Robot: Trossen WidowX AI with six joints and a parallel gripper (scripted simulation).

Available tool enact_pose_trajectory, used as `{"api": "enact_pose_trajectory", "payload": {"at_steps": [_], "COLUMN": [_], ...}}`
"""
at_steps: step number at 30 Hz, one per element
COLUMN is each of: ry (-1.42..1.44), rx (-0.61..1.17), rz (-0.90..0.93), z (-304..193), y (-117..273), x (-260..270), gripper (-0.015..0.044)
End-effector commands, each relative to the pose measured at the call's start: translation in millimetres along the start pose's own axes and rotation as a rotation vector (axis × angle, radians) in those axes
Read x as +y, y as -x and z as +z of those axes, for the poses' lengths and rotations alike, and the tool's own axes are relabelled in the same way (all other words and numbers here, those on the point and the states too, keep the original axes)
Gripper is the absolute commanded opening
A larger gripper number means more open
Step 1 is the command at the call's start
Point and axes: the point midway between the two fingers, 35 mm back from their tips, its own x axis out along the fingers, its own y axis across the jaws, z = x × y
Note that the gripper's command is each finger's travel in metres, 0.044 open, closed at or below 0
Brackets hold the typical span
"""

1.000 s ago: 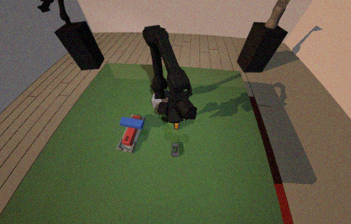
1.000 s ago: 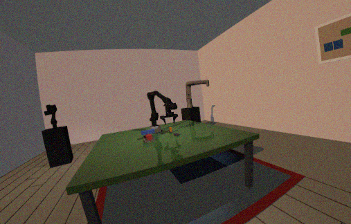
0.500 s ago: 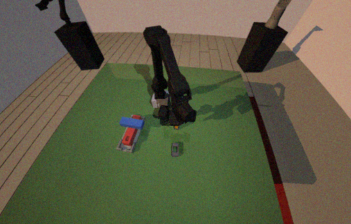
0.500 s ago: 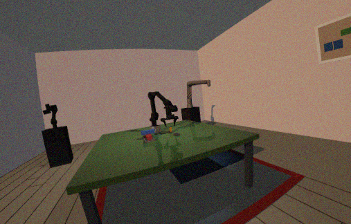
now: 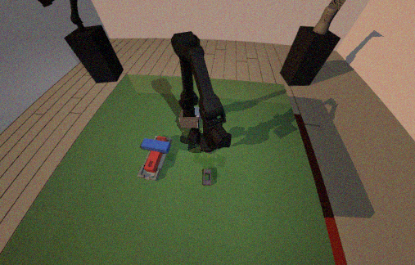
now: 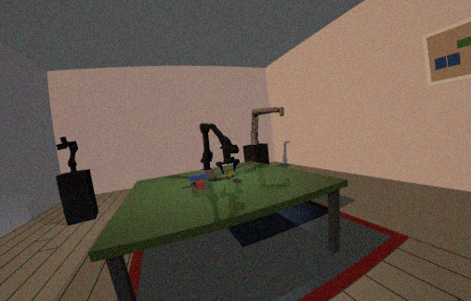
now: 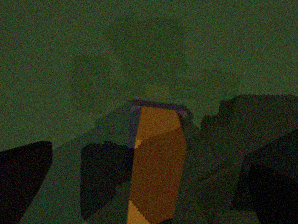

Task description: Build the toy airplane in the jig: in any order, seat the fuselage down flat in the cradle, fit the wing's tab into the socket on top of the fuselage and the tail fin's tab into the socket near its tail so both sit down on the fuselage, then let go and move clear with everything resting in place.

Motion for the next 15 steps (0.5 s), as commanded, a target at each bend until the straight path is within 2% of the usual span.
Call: {"api": "enact_pose_trajectory", "payload": {"at_steps": [1,10,15], "ry": [-0.005,-0.005,-0.005], "rx": [0.007,0.007,0.007], "rz": [-0.001,-0.001,-0.001], "z": [-2,-3,-3], "y": [-9,-21,-21], "x": [-1,-2,-2], "gripper": [0.0440,0.0440,0.0309]}}
